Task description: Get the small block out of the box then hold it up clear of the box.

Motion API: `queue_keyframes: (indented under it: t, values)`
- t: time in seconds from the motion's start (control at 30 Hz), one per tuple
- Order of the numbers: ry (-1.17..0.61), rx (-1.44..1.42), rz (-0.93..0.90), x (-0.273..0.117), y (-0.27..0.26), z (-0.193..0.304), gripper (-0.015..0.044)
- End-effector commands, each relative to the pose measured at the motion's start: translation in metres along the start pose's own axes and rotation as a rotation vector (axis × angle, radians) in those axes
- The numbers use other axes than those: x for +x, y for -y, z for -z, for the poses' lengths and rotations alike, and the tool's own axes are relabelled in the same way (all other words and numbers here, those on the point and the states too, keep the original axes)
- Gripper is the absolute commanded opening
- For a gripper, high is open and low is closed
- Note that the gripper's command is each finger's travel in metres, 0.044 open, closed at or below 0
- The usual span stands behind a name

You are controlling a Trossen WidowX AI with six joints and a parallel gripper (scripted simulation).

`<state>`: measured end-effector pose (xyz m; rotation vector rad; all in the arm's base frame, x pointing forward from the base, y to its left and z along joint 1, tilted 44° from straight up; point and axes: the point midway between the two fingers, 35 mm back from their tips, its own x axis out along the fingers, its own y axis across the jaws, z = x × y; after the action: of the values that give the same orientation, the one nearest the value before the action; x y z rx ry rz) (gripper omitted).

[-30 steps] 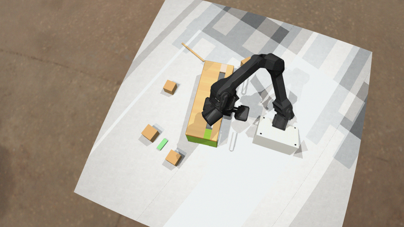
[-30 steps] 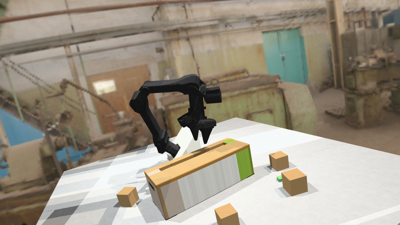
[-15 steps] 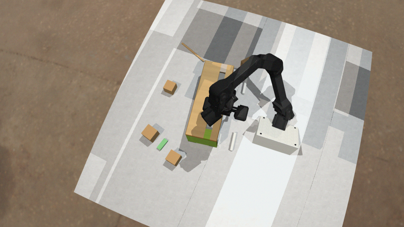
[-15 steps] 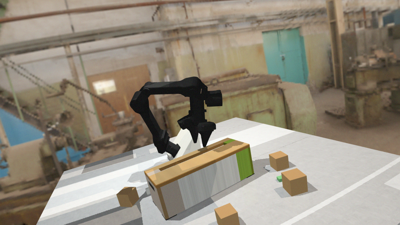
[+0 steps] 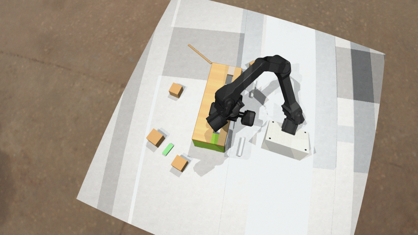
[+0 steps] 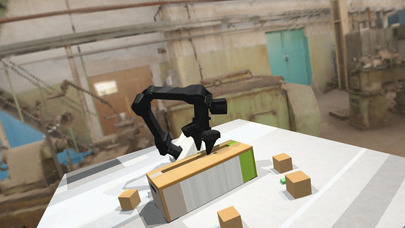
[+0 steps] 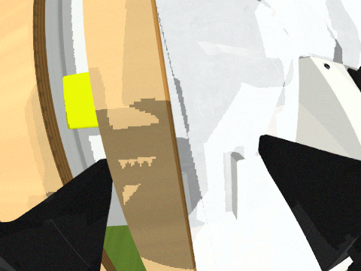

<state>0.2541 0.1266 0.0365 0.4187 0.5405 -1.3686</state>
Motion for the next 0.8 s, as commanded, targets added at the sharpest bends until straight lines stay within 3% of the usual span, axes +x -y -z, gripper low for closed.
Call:
queue_keyframes:
  t: [0.0,0.77]
  values:
    - [0.008,-0.008,0.001,0.008,-0.001,0.001,0.0400]
    - [0.017,-0.012,0.012,0.030,-0.003,-0.002,0.0400]
